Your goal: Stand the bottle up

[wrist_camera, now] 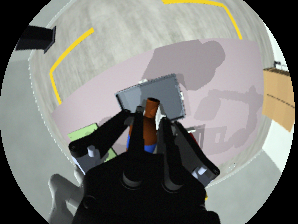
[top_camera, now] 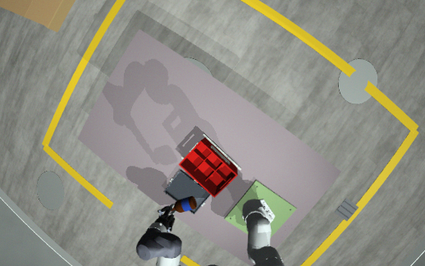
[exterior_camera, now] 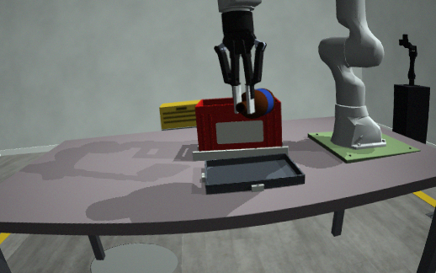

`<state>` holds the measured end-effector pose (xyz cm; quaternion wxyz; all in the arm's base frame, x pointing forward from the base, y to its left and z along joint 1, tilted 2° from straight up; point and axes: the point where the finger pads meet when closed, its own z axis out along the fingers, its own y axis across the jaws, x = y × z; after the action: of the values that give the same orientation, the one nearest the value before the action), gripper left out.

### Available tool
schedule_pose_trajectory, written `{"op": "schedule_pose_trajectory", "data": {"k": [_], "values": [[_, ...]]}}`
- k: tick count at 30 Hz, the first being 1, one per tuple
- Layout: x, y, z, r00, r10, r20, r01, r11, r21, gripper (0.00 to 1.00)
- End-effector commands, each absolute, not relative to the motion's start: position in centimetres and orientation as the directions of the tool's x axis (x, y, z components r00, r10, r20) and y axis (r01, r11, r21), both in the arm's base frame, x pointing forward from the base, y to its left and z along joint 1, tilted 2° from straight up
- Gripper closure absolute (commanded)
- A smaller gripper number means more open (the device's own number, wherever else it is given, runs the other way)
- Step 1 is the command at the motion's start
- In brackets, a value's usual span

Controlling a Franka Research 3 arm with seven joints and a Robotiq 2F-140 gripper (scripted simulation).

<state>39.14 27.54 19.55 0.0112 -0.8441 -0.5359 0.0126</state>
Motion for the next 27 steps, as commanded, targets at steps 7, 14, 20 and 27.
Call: {"op": "schedule_pose_trajectory", "data": {"k": [7,14,20,27], "values": [[39.26,27.67,19.83,0.519,0.854,-0.009,0.854,-0.52,-0.027,1.0],[39.26,27.67,19.83,0.519,0.854,-0.009,0.854,-0.52,-0.027,1.0],[39.26,27.67,19.83,0.519,0.854,-0.009,0.854,-0.52,-0.027,1.0],[39.26,27.67,19.83,0.519,0.854,-0.009,0.854,-0.52,-0.027,1.0]]}}
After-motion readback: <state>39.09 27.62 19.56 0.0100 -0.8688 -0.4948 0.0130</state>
